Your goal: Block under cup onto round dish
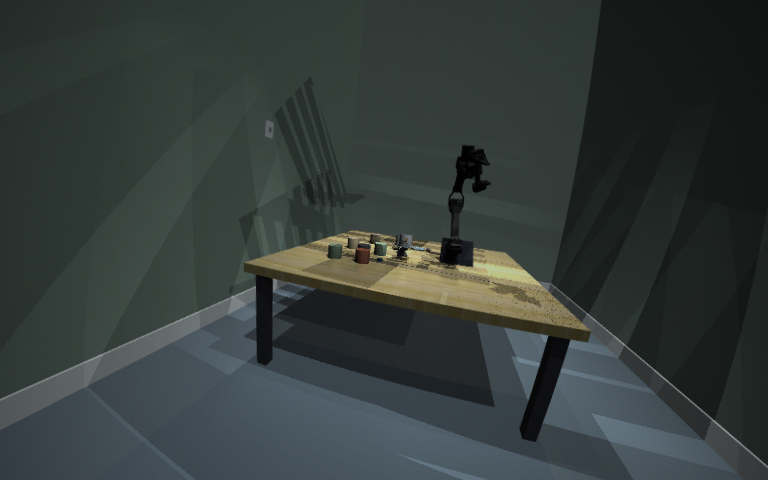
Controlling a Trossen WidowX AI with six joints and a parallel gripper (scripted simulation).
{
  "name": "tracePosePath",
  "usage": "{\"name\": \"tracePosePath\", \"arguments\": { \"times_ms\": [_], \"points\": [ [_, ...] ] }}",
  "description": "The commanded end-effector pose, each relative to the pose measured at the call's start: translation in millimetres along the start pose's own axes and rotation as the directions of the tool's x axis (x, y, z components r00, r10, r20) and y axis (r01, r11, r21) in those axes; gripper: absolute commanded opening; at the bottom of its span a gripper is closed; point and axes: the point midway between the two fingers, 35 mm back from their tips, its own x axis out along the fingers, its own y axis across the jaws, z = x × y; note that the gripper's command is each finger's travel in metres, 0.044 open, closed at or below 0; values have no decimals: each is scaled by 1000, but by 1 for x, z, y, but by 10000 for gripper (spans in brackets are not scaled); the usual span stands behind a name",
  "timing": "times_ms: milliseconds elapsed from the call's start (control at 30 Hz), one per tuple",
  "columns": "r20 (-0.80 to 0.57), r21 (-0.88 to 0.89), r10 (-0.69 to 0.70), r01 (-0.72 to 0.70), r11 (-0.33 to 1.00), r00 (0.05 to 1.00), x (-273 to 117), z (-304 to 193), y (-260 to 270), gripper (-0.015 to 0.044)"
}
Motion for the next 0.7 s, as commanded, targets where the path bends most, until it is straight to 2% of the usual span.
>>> {"name": "tracePosePath", "arguments": {
  "times_ms": [0, 33, 333, 667],
  "points": [
    [3, -4, -2, 2, 1000, 1000, 1, 0, -1, 426],
    [13, -16, -10, 10, 1000, 1000, 4, 1, -2, 440],
    [196, -203, -132, 172, 964, 972, 52, 29, -34, 440],
    [402, -328, -268, 411, 851, 876, 89, 81, -71, 440]
  ]
}}
